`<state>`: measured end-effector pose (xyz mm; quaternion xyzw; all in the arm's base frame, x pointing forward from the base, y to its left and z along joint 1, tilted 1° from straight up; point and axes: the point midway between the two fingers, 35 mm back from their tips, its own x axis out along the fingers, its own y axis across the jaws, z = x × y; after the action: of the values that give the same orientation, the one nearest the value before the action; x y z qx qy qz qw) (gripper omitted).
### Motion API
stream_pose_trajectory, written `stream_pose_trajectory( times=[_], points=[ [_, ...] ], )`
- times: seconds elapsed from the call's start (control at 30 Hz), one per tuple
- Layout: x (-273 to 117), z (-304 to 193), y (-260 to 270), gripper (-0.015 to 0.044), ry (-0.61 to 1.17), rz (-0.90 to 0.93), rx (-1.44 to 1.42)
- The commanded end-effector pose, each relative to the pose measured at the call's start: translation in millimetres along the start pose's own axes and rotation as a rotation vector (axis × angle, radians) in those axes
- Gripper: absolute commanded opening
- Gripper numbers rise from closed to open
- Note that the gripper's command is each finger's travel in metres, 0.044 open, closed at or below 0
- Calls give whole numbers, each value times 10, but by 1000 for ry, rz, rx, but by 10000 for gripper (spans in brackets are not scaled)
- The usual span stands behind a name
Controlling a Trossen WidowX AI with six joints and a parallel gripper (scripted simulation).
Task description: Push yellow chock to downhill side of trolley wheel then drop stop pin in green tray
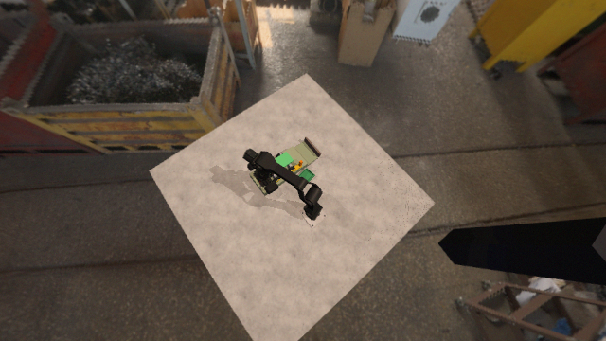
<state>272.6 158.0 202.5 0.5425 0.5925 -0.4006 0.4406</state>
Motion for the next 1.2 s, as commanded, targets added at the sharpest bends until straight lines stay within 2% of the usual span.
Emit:
stream_pose_trajectory(
  times=[0.0,0.67,1.17],
  points=[
    [-3,-10,-141,0,1,7,0],
    [2,-30,-622,0,1,3,1],
    [-41,515,-600,0,-4,3,1]
  ],
)
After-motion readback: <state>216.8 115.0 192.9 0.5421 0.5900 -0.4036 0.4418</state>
